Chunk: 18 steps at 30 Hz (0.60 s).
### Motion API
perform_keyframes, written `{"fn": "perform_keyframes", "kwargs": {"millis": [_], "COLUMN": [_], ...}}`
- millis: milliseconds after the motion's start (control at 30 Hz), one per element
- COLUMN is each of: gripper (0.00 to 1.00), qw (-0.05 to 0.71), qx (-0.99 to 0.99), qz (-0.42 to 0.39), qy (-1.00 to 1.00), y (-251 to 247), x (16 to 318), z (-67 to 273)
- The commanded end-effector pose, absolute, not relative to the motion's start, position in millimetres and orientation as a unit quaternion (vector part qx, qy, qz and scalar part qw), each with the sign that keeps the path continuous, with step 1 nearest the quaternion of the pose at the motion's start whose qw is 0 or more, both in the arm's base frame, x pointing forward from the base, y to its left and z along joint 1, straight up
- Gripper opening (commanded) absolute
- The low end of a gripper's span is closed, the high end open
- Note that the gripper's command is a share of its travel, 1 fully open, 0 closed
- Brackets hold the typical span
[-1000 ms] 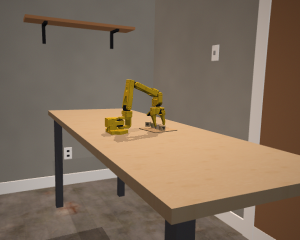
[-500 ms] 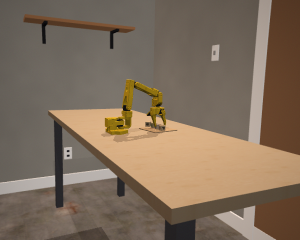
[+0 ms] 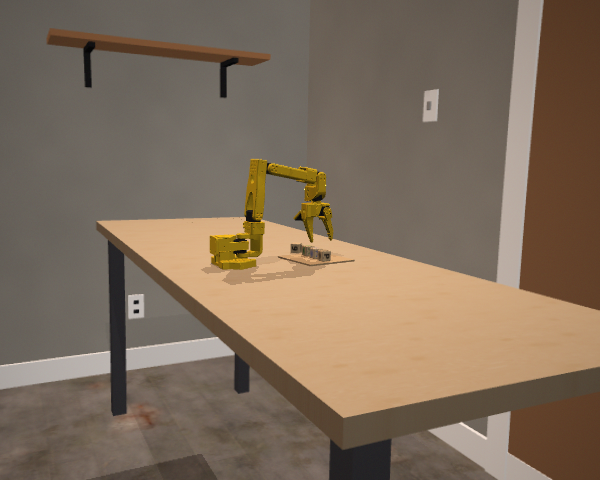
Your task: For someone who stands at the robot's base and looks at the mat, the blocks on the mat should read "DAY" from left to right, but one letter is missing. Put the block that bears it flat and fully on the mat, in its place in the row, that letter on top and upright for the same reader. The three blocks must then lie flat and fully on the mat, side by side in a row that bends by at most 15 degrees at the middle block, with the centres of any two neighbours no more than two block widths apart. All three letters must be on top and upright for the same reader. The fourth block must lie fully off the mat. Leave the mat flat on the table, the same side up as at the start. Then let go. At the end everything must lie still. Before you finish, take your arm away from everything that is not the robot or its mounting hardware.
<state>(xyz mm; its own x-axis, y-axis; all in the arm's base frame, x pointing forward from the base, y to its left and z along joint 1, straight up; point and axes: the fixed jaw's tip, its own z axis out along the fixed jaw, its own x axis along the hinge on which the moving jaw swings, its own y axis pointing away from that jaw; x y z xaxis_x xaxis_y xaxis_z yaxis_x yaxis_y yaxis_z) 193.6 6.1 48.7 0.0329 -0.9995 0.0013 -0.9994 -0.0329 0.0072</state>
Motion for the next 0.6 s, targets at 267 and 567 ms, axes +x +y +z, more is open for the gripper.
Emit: {"fn": "perform_keyframes", "kwargs": {"millis": [267, 567], "gripper": [0.33, 0.33], "qw": [-0.019, -0.019], "qx": [0.718, 0.718], "qz": [0.018, 0.018], "qy": [-0.695, -0.695], "y": [7, 7], "x": [197, 197], "z": [86, 87]}}
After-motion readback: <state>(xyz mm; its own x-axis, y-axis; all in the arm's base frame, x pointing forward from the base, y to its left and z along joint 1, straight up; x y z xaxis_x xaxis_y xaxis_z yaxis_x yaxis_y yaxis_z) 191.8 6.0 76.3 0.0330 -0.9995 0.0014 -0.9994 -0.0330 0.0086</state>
